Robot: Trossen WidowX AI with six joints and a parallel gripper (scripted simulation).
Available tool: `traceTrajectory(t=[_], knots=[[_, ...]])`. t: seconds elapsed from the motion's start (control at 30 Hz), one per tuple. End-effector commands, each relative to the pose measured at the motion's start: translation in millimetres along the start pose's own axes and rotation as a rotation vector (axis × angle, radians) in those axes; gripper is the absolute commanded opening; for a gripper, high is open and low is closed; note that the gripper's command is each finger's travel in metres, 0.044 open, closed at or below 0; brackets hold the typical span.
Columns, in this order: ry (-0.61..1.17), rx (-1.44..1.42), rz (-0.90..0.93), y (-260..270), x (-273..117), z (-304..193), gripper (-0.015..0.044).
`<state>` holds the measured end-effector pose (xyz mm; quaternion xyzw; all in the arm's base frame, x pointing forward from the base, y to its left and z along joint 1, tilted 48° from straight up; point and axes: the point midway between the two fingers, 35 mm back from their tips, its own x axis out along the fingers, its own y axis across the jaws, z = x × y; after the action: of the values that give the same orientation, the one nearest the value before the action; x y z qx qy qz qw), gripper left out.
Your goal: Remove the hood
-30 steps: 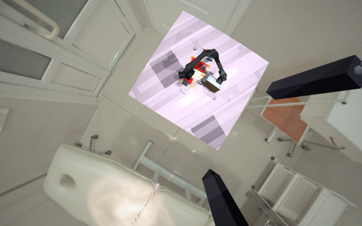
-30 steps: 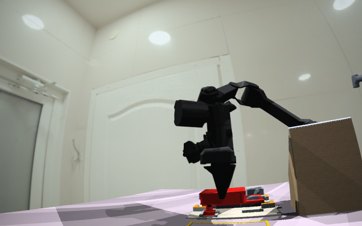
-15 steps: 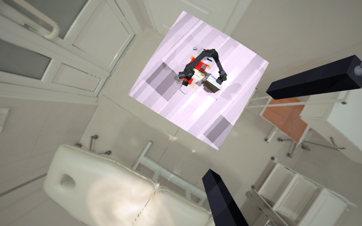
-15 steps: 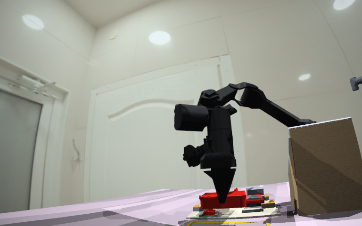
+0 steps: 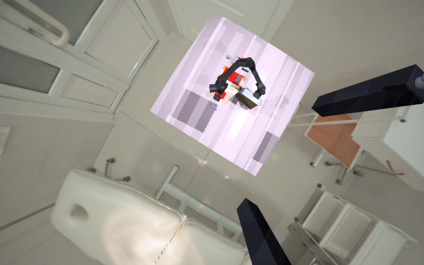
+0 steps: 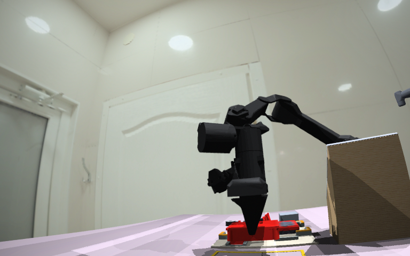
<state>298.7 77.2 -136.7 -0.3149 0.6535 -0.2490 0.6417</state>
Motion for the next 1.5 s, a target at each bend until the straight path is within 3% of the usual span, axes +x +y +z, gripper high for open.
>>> traceTrajectory(t=[0.0, 1.47], knots=[[-0.001, -0.003, -0.003, -1, 4, 0, 0.0], [0.0, -0.002, -0.007, -2, 27, -2, 0.0]])
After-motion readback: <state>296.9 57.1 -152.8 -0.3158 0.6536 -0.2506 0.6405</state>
